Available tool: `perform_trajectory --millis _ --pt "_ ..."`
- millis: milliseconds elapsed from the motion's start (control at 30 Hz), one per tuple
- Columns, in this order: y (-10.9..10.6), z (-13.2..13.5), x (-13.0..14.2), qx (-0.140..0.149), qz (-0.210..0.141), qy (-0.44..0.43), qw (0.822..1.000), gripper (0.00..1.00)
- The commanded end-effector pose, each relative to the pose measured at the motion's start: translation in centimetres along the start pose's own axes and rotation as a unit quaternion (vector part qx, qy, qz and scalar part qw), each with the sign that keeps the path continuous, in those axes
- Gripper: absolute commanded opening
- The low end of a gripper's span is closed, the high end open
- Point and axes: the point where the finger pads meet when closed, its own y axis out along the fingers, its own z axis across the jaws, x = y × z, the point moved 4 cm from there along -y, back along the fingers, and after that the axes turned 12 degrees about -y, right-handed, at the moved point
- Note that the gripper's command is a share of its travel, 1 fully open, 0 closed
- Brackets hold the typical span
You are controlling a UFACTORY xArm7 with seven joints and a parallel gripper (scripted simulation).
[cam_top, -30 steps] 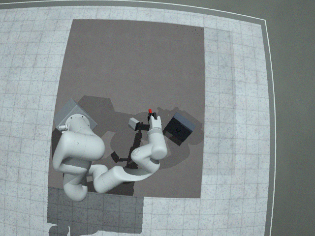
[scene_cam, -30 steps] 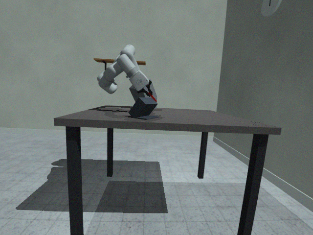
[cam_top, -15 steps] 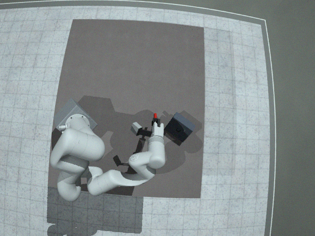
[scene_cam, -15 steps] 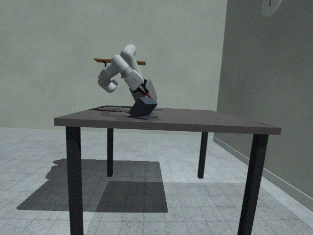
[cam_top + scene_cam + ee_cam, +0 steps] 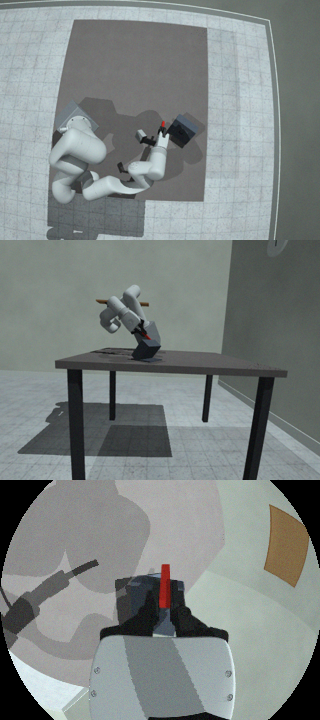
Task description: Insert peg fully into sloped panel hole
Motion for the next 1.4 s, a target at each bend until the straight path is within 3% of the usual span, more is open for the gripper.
perform_trajectory --millis 0,967,1367 --pt "-1.1 -0.6 0.7 0.007 -0.026 0.008 1.0 0.0" --pt "-7.7 -5.0 3.9 0.019 -0.162 0.049 0.985 0.0" --pt "-6.5 -5.0 4.4 0.018 -0.163 0.049 0.985 0.0"
